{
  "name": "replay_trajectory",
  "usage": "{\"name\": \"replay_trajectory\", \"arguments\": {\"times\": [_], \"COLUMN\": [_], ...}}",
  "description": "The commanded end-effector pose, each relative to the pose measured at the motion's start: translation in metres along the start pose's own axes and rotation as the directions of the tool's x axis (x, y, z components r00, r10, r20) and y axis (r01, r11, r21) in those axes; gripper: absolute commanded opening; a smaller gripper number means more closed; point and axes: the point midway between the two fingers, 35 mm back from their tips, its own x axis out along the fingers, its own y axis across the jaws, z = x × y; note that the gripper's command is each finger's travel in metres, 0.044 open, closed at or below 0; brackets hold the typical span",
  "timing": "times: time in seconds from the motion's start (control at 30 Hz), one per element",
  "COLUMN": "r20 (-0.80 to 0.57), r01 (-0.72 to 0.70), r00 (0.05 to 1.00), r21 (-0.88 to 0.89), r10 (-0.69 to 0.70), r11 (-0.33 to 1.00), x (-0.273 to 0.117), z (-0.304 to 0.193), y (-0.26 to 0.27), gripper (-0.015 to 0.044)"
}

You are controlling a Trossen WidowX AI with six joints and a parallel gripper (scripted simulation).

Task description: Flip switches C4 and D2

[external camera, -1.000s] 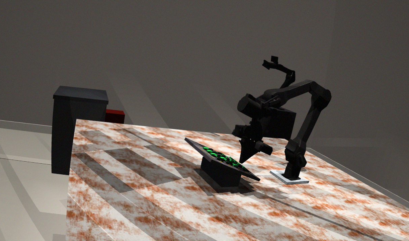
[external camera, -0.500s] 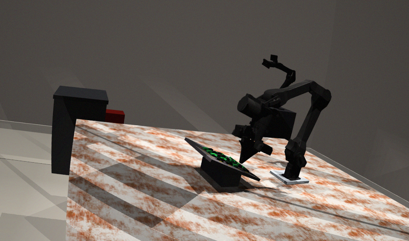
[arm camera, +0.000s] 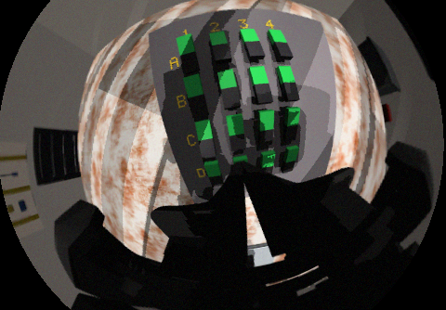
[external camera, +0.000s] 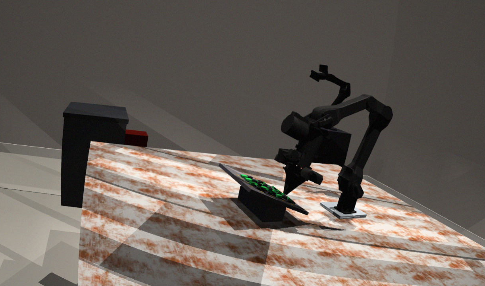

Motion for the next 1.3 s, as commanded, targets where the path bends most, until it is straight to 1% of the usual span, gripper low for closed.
{"name": "replay_trajectory", "arguments": {"times": [0.0,1.0,1.07,1.13,1.17,1.27], "r20": [0.000,0.000,0.006,0.019,0.023,0.024], "r01": [0.005,0.005,0.001,0.004,0.005,0.005], "r00": [1.000,1.000,1.000,1.000,1.000,1.000], "r21": [0.004,0.004,0.001,0.003,0.004,0.004], "r10": [-0.005,-0.005,-0.001,-0.004,-0.005,-0.005], "r11": [1.000,1.000,1.000,1.000,1.000,1.000], "x": [0.001,0.005,-0.010,-0.046,-0.057,-0.060], "z": [0.000,0.000,0.001,0.000,-0.002,-0.003], "y": [-0.001,-0.001,0.000,-0.001,0.000,0.000], "gripper": [0.0000,0.0000,0.0000,0.0000,0.0000,0.0000]}}
